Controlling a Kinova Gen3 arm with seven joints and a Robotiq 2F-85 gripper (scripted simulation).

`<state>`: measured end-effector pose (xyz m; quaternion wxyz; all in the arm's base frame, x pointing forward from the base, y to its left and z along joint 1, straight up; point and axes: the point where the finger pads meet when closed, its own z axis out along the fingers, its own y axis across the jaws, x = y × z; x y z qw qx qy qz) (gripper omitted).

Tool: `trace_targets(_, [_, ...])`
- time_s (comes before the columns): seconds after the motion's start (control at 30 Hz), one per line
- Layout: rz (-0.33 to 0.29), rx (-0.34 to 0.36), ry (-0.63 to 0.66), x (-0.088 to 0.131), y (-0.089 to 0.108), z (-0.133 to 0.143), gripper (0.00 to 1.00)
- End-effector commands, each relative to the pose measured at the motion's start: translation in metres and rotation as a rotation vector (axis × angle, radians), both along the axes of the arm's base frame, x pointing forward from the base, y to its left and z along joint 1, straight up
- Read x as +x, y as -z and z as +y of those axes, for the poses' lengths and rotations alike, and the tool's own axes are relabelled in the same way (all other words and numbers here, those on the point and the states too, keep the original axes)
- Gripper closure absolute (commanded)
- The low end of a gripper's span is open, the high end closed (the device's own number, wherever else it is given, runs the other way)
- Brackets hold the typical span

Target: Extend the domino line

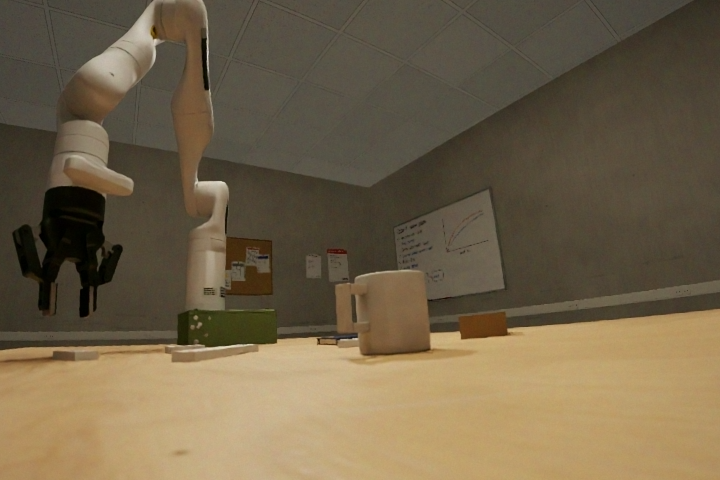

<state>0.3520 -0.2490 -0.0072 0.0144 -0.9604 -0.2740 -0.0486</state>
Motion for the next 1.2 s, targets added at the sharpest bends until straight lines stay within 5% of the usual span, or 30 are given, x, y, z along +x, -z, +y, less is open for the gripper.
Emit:
trace_targets(0.0, [0.017,-0.011,0.000,0.000,-0.005,0.000,0.51])
trace_targets(1.17, [0.081,-0.051,0.000,0.000,-0.023,0.000,0.51])
